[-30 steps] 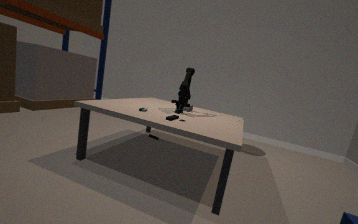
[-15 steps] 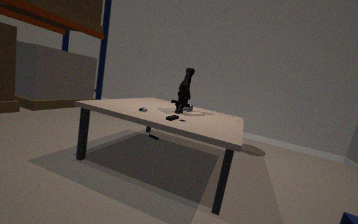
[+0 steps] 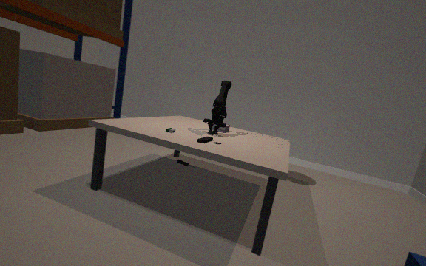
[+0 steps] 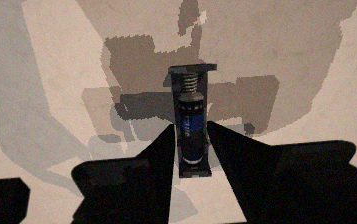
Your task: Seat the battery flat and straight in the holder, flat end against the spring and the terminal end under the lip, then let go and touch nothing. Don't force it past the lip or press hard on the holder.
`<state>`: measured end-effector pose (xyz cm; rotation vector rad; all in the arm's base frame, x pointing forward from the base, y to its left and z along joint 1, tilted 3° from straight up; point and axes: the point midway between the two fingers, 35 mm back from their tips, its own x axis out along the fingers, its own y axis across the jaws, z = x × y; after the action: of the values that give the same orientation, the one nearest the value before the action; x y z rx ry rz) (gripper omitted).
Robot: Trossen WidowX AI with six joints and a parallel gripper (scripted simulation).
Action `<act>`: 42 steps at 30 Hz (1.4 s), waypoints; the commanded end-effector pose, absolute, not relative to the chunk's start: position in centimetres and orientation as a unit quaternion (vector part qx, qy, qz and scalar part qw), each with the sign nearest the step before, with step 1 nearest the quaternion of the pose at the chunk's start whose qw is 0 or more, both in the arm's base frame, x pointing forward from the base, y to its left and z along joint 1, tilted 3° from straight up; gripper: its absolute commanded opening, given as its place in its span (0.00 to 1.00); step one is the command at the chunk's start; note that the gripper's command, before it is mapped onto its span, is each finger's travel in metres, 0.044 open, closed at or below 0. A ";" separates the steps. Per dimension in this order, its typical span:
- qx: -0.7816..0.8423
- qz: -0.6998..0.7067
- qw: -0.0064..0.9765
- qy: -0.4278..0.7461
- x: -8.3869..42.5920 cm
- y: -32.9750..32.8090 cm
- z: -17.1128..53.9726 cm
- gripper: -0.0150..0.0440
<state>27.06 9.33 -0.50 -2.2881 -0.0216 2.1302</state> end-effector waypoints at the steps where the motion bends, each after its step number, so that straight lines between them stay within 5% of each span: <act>1: -0.733 0.680 0.007 -0.007 27.1 9.3 0.1 0.54; 10: -0.731 0.682 0.007 -0.007 27.0 9.2 0.9 0.54; 21: -0.732 0.682 0.007 -0.006 26.2 8.8 8.3 1.00; 42: -0.732 0.682 0.007 -0.006 26.2 8.8 8.3 1.00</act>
<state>26.18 8.77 8.14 -2.2831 -0.0152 2.1322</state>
